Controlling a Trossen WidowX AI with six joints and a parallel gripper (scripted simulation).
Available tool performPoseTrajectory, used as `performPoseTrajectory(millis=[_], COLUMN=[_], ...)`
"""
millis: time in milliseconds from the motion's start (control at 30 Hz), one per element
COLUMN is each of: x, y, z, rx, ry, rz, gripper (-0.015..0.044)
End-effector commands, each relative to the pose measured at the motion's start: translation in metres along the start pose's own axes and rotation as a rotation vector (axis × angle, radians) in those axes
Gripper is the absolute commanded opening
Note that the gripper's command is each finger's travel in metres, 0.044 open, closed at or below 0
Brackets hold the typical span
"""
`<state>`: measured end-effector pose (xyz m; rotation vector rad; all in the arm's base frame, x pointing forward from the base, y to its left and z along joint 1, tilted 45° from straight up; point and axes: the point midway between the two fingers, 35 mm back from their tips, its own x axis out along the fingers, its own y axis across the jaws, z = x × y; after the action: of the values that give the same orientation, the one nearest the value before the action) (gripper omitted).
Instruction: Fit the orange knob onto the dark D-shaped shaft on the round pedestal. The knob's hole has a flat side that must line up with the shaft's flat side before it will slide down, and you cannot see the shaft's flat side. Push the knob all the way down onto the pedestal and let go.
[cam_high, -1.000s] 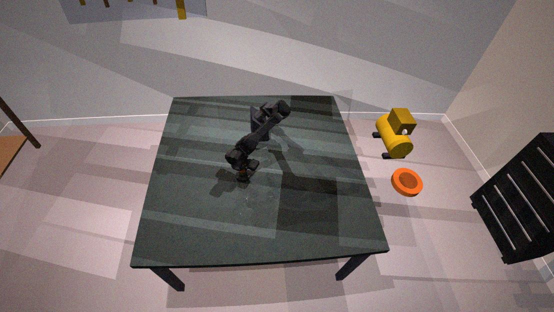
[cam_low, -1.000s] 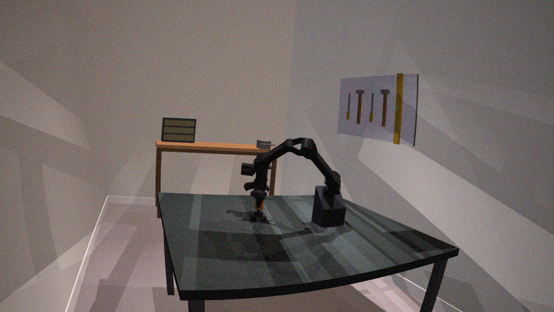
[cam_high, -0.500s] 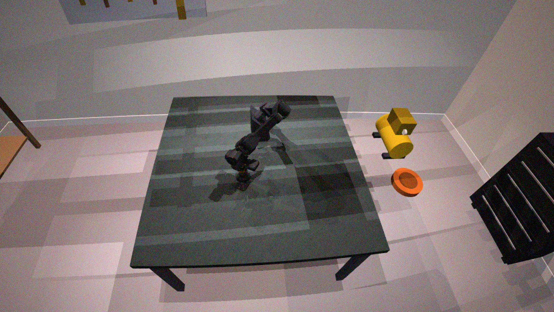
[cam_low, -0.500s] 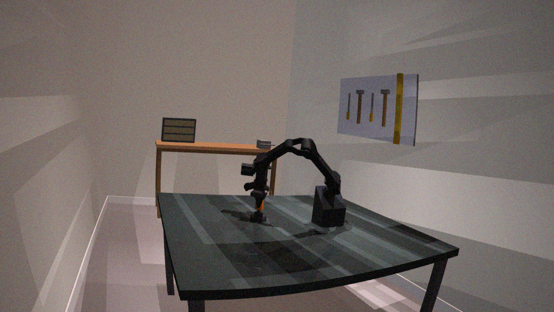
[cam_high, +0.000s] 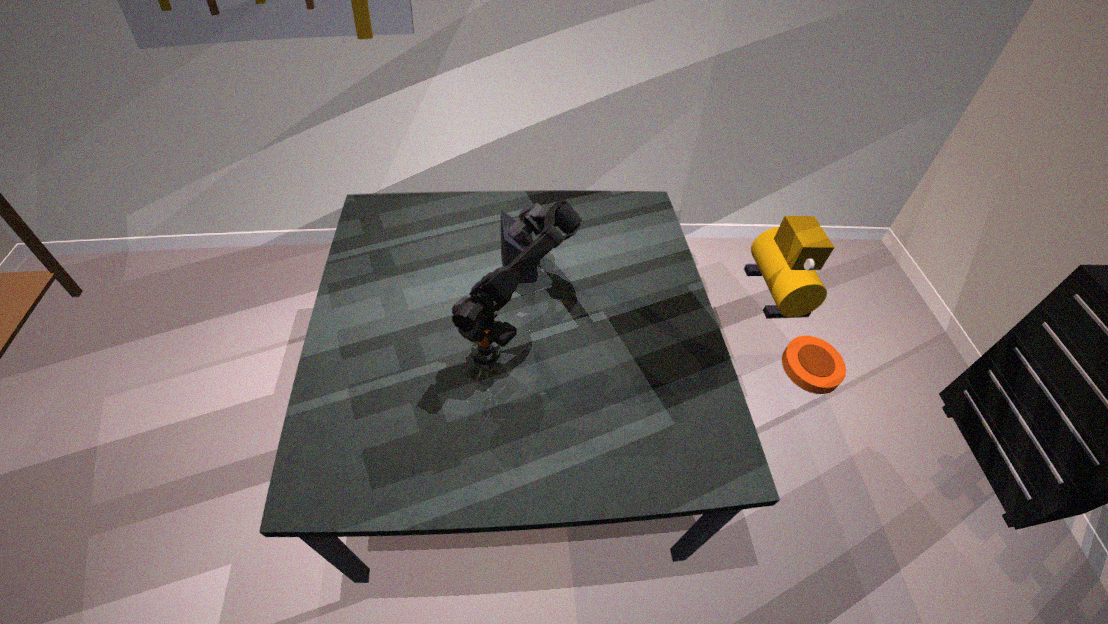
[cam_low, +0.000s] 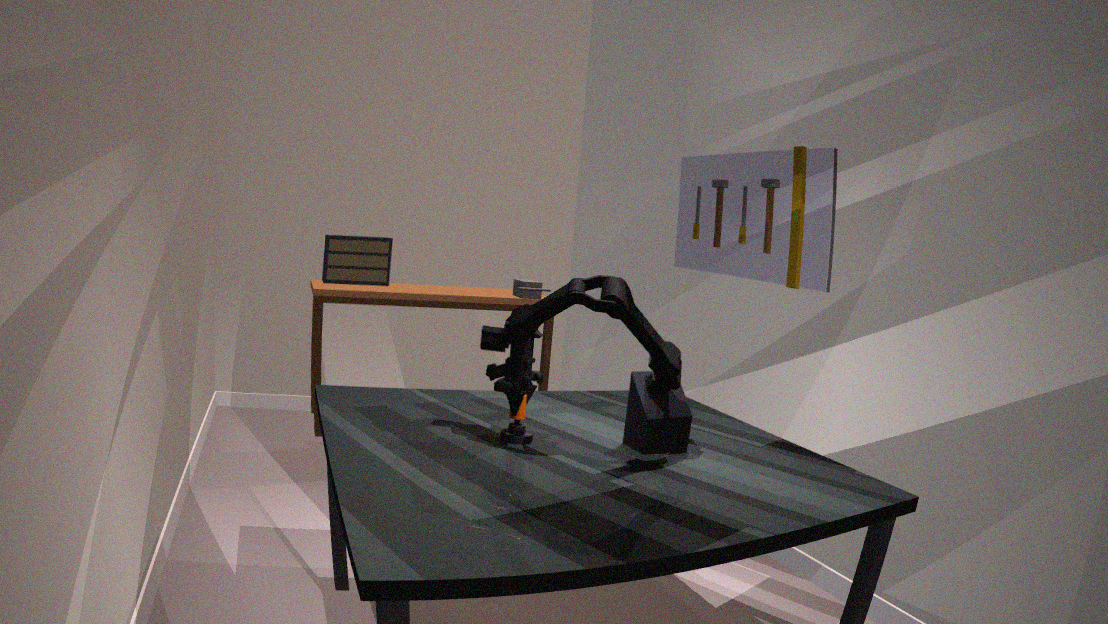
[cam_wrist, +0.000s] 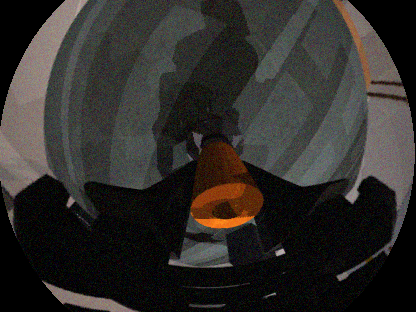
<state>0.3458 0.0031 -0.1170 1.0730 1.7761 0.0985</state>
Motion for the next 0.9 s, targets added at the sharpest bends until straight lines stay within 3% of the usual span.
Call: performPoseTrajectory(millis=[0,867], x=[-0.0006,0.0025], y=[0.0010,-0.0012], z=[0.0012,-0.0017], rx=[0.022,0.022], ry=[-0.004,-0.004], rz=[0.003,0.003], gripper=[0.0000,0.0000])
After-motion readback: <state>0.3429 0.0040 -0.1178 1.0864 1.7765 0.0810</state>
